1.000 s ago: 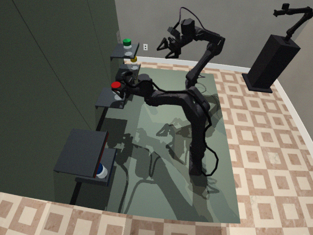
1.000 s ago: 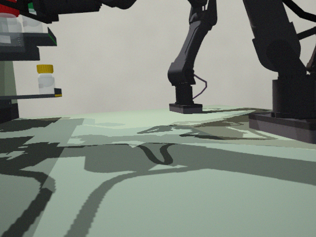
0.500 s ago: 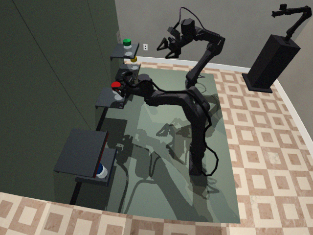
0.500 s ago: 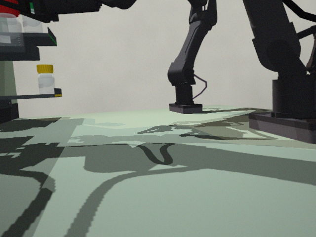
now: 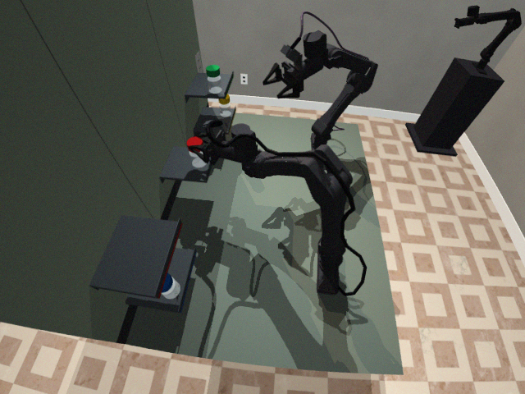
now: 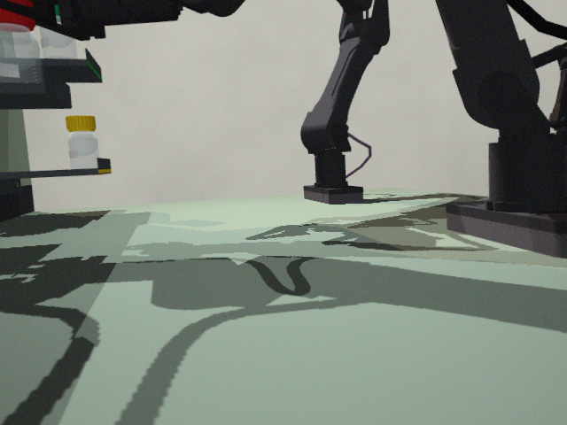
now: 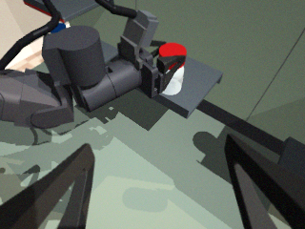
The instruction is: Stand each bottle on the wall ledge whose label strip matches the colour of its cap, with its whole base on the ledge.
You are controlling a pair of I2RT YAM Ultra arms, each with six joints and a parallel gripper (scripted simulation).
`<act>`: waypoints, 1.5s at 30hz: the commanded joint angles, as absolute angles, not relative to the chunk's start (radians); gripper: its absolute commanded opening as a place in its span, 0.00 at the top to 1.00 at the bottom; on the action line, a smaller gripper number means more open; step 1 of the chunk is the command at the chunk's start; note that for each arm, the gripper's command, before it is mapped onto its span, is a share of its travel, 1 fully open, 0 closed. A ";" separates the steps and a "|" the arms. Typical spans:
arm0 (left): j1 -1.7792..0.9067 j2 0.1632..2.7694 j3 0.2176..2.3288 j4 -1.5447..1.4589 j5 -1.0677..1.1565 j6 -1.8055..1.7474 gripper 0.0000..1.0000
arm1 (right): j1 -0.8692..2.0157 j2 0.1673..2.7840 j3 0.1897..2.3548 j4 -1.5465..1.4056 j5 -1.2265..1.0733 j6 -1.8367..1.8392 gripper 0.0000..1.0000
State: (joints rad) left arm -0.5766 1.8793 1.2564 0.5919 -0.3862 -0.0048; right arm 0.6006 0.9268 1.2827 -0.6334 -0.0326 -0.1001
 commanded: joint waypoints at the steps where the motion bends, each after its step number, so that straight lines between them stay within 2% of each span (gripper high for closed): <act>1: -0.574 1.853 1.294 0.582 -0.384 0.000 0.72 | 0.608 0.919 1.310 -0.638 -0.024 -0.101 0.13; 2: -0.574 1.849 1.298 0.574 -0.384 0.000 0.60 | 0.608 0.919 1.310 -0.638 -0.024 -0.101 0.13; 4: -0.574 1.849 1.298 0.574 -0.384 0.000 0.60 | 0.608 0.919 1.310 -0.638 -0.024 -0.101 0.13; 5: -0.575 1.843 1.307 0.560 -0.384 0.001 0.51 | 0.608 0.919 1.310 -0.638 -0.024 -0.101 0.13; 22: -0.579 1.788 1.580 0.238 -0.381 0.008 0.51 | 0.608 0.919 1.310 -0.638 -0.024 -0.101 0.13; 38: -0.611 1.716 1.540 0.297 -0.378 -0.001 0.51 | 0.608 0.919 1.310 -0.638 -0.024 -0.101 0.13; 45: -0.644 1.611 1.416 0.312 -0.417 -0.003 0.51 | 0.608 0.919 1.310 -0.638 -0.024 -0.101 0.13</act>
